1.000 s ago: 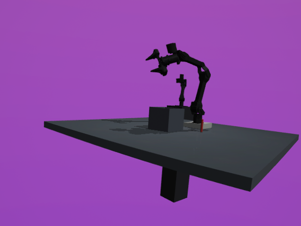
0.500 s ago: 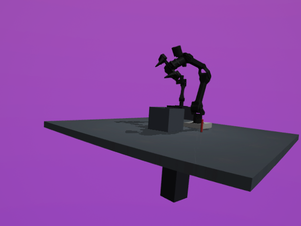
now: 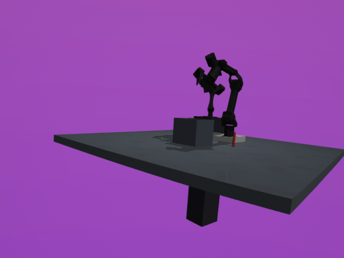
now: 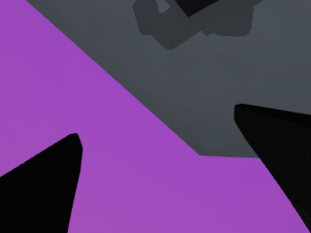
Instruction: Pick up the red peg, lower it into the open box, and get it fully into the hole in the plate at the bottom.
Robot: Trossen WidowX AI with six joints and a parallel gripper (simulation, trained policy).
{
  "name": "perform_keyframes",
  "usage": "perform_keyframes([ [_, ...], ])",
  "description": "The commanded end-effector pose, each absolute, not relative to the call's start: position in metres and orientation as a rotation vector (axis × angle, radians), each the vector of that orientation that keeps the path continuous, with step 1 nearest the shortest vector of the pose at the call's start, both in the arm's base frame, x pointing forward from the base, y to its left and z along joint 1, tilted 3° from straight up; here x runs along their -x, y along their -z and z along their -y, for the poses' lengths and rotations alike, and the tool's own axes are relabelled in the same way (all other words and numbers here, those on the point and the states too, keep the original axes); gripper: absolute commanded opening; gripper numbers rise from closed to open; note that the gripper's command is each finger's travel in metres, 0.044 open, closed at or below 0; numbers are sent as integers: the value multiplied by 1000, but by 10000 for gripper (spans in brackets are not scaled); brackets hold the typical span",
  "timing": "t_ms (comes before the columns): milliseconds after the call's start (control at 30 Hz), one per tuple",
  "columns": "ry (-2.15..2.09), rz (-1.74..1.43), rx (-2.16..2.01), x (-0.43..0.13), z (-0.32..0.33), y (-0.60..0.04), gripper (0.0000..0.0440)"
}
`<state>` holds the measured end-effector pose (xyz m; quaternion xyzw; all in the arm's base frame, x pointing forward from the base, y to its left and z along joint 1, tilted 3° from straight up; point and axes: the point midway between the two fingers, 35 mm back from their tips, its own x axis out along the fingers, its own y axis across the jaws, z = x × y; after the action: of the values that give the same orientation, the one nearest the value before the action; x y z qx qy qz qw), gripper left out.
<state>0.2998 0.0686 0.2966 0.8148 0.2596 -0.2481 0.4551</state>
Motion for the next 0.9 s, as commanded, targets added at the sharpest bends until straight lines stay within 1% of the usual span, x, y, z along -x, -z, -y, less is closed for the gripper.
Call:
perform_keyframes([
  [0, 635, -754, -1966, -287, -85, -280, 437],
  [433, 755, -1143, -1721, -234, -131, -219, 435],
  [867, 882, -1395, -1424, -184, -149, -169, 440],
])
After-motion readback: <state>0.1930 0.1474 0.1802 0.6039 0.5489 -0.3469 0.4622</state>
